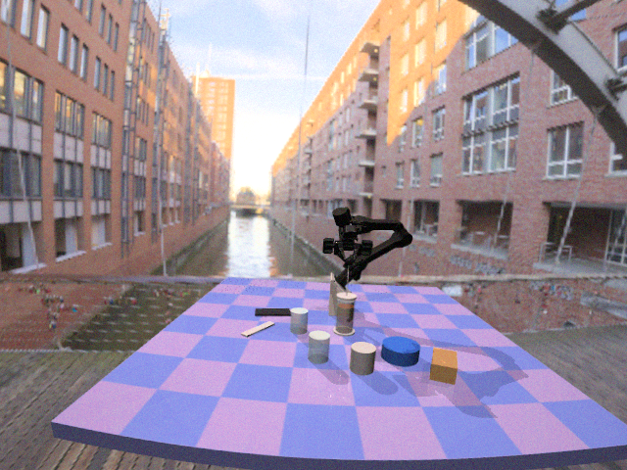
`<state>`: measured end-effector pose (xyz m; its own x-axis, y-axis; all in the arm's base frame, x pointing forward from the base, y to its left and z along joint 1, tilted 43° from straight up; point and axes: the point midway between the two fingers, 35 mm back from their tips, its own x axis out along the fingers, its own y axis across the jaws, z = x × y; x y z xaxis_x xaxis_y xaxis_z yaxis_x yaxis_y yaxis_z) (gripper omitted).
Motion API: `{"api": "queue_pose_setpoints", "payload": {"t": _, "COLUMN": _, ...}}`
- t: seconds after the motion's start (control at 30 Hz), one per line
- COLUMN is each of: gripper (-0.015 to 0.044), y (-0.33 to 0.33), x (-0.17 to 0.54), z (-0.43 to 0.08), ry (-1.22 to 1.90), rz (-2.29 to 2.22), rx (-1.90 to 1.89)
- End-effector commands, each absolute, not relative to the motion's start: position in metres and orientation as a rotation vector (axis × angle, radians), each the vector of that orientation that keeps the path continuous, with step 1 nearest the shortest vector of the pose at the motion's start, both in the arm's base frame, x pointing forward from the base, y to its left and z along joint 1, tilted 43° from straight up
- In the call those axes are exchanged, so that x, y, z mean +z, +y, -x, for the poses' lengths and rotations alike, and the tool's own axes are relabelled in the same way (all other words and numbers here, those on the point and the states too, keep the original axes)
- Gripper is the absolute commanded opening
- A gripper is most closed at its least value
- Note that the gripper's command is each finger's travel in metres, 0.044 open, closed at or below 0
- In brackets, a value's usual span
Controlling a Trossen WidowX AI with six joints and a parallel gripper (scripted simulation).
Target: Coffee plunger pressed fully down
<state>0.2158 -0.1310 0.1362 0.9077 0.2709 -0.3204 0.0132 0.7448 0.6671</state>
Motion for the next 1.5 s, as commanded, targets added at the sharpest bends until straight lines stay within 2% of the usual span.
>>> {"api": "queue_pose_setpoints", "payload": {"t": 0.0, "gripper": 0.0125, "y": -0.13, "x": 0.134, "z": -0.216, "ry": 0.422, "rz": -0.73, "rx": 0.145}}
{"api": "queue_pose_setpoints", "payload": {"t": 1.47, "gripper": 0.0125, "y": -0.096, "x": 0.074, "z": -0.233, "ry": 0.445, "rz": -0.722, "rx": 0.14}}
